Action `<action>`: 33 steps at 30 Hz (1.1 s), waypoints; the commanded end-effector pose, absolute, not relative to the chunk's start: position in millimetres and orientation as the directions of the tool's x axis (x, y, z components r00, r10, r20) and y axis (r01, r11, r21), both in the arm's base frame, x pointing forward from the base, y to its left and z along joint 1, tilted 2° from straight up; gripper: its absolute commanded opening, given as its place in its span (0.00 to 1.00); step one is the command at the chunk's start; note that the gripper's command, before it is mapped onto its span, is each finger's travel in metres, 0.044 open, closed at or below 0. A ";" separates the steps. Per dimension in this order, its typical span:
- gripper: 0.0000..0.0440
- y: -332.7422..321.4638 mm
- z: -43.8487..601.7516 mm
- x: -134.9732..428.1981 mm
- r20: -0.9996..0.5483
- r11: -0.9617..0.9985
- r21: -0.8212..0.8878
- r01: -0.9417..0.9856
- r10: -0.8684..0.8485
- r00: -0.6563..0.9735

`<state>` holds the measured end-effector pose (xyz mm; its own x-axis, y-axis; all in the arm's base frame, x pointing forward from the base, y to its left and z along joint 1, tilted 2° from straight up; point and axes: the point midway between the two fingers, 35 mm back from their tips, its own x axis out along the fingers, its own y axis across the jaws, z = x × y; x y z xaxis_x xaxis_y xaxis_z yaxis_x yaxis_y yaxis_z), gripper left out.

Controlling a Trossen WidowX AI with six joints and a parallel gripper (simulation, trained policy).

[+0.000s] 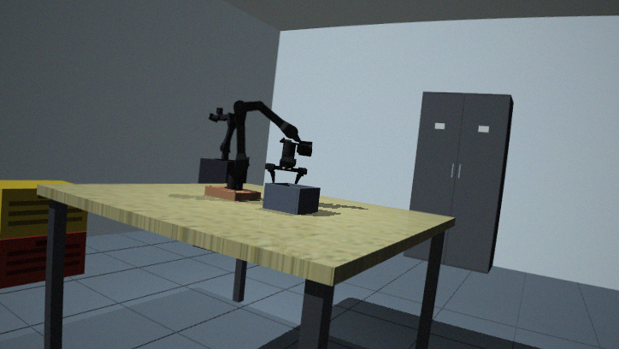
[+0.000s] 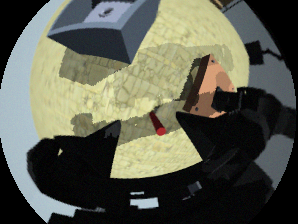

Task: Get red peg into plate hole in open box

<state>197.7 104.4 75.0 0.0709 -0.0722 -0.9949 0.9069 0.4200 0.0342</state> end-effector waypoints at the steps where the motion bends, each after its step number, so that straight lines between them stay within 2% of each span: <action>1: 1.00 108.1 56.0 195.6 -0.995 0.437 0.045 0.898 -0.058 0.078; 5: 0.99 110.3 40.1 194.8 -0.995 0.435 0.062 0.898 -0.044 0.090; 7: 0.93 110.5 34.2 193.8 -0.995 0.428 0.063 0.901 -0.039 0.088; 23: 0.00 110.8 32.7 186.3 -0.999 0.443 0.030 0.896 0.043 0.012; 33: 0.00 94.1 65.0 201.7 -0.992 0.521 0.097 0.848 -0.014 0.122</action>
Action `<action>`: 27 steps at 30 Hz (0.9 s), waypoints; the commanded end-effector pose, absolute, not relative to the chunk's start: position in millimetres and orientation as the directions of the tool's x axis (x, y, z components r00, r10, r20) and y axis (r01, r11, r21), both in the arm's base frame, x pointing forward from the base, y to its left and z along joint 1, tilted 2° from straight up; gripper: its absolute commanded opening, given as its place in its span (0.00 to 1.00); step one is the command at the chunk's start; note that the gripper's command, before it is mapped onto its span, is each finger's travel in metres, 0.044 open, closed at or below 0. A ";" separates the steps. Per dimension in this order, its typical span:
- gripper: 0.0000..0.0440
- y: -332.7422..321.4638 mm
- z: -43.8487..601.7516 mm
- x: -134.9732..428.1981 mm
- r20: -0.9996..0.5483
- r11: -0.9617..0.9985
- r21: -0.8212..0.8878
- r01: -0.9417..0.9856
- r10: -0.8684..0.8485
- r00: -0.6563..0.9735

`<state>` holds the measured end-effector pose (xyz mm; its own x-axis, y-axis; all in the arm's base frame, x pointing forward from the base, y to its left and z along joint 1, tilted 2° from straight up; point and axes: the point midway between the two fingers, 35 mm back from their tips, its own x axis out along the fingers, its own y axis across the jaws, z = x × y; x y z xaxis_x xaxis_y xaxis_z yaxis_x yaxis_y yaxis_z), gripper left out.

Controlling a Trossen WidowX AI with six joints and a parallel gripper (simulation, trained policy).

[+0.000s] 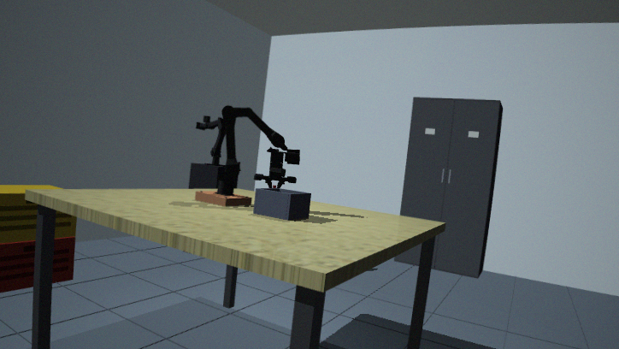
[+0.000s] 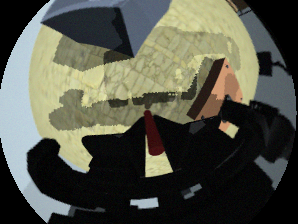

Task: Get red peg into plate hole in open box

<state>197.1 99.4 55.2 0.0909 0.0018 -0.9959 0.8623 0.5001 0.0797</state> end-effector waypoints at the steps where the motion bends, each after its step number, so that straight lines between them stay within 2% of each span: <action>1: 0.00 92.3 68.8 203.4 -0.991 0.529 0.102 0.842 -0.019 0.132; 17: 0.00 56.0 132.6 240.2 -0.958 0.590 0.166 0.791 -0.095 0.272; 27: 0.00 19.7 146.6 266.1 -0.943 0.562 0.175 0.809 -0.140 0.301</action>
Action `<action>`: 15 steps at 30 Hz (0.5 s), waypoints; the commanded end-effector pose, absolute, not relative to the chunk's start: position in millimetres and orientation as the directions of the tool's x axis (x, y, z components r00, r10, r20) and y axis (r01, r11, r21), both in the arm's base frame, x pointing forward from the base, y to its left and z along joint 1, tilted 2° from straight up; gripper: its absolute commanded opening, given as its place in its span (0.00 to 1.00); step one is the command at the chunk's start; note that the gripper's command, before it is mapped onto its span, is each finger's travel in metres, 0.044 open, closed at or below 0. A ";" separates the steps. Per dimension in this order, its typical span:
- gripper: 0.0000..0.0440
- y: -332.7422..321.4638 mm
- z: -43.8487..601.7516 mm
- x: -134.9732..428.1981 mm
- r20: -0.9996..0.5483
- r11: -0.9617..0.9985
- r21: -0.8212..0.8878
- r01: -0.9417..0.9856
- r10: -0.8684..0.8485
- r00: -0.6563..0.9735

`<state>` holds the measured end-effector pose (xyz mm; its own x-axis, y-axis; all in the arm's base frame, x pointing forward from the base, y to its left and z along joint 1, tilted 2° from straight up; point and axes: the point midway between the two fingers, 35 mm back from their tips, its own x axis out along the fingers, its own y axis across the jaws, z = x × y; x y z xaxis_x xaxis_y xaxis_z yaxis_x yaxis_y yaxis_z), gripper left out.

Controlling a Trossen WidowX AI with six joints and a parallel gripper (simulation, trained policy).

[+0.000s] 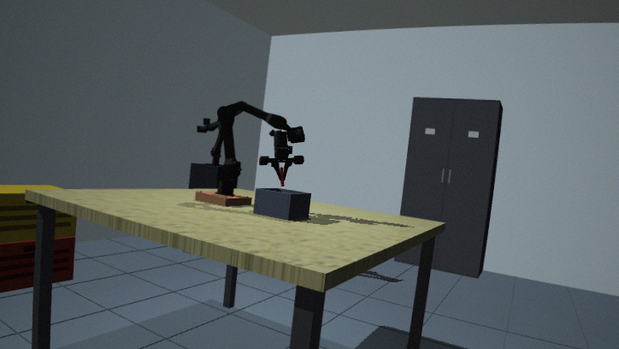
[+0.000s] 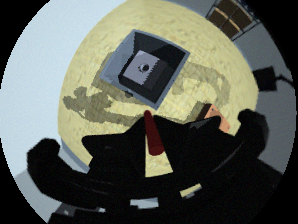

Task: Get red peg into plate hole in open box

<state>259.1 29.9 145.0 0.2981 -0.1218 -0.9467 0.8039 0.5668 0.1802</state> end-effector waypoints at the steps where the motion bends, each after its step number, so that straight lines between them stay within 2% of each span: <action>1: 0.00 16.1 147.1 268.4 -0.942 0.557 0.176 0.811 -0.144 0.303; 15: 0.00 -30.7 142.1 299.3 -0.930 0.497 0.189 0.847 -0.186 0.317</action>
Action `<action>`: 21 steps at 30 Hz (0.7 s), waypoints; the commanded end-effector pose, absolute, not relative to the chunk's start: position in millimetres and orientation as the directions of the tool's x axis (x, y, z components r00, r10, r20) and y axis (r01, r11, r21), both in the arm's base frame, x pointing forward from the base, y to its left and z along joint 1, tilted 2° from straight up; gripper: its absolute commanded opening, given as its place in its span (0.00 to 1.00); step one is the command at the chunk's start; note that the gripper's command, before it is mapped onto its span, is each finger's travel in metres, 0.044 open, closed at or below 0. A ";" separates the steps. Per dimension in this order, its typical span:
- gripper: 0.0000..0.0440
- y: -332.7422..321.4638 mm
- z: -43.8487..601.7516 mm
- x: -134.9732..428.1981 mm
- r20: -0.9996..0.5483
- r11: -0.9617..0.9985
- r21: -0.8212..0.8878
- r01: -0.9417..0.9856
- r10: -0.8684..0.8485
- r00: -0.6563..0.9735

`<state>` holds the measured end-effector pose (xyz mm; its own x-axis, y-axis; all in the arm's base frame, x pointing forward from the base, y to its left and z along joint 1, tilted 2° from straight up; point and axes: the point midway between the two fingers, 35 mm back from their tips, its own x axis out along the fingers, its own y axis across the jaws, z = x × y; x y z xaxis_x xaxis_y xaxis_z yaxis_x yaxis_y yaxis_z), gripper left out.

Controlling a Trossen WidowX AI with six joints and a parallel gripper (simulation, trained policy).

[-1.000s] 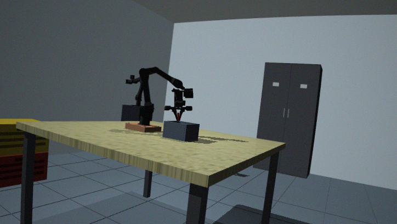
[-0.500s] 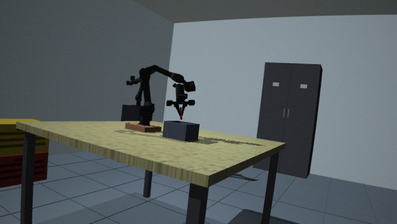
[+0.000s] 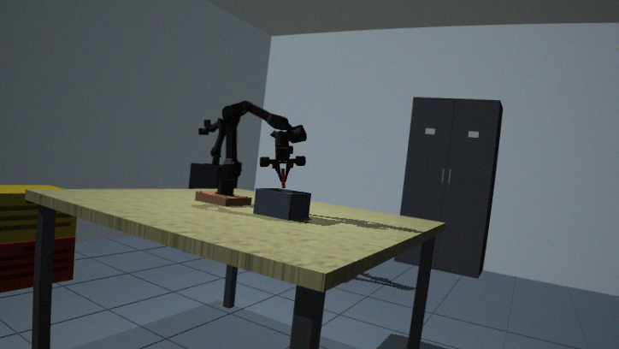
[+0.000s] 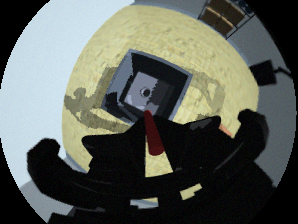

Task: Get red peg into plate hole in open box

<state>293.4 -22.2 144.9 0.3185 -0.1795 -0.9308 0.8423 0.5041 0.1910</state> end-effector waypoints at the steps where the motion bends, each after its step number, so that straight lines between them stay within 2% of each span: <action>1: 0.00 -33.6 141.1 301.3 -0.930 0.493 0.190 0.849 -0.187 0.317; 21: 0.01 -63.7 103.1 325.5 -0.954 0.467 0.158 0.870 -0.154 0.257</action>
